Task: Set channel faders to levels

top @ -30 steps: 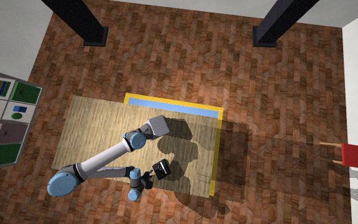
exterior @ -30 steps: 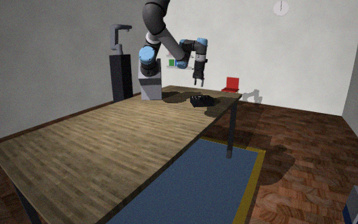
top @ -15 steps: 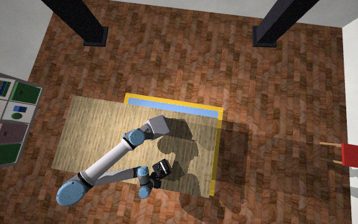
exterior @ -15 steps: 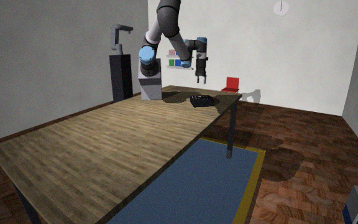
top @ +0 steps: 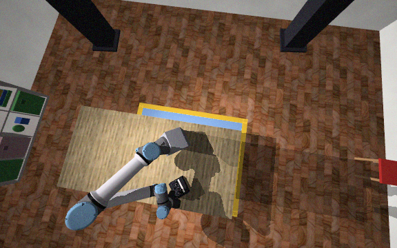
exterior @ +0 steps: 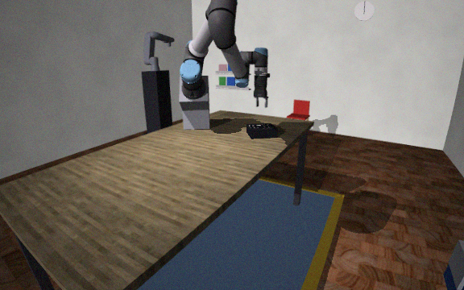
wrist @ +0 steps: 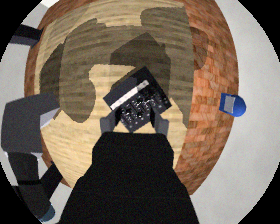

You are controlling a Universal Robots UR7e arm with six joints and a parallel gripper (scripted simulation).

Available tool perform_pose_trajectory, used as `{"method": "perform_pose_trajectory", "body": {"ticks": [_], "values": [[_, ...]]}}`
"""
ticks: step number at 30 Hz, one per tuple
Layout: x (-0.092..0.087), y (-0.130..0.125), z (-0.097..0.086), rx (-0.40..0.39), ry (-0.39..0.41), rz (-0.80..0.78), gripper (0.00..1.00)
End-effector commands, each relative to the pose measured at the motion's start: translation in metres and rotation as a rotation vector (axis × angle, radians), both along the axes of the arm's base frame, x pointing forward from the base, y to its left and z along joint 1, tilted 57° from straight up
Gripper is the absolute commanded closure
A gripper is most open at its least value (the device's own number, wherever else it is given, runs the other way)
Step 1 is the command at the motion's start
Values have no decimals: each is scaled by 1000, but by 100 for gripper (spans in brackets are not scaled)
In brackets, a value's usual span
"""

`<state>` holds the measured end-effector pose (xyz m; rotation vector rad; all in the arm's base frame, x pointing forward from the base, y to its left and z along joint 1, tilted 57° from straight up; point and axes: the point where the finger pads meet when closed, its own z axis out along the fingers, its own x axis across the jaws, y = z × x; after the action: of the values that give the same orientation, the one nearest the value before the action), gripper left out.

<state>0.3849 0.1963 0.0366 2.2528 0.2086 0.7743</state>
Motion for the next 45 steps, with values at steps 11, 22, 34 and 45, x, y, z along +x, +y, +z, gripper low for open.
{"method": "perform_pose_trajectory", "body": {"ticks": [11,22,34,45], "values": [[2,2,1,-1,-4,4,0],[13,-5,0,-77,27,62,0],[38,-30,0,-306,125,197,0],[49,-58,0,-496,218,270,0]]}}
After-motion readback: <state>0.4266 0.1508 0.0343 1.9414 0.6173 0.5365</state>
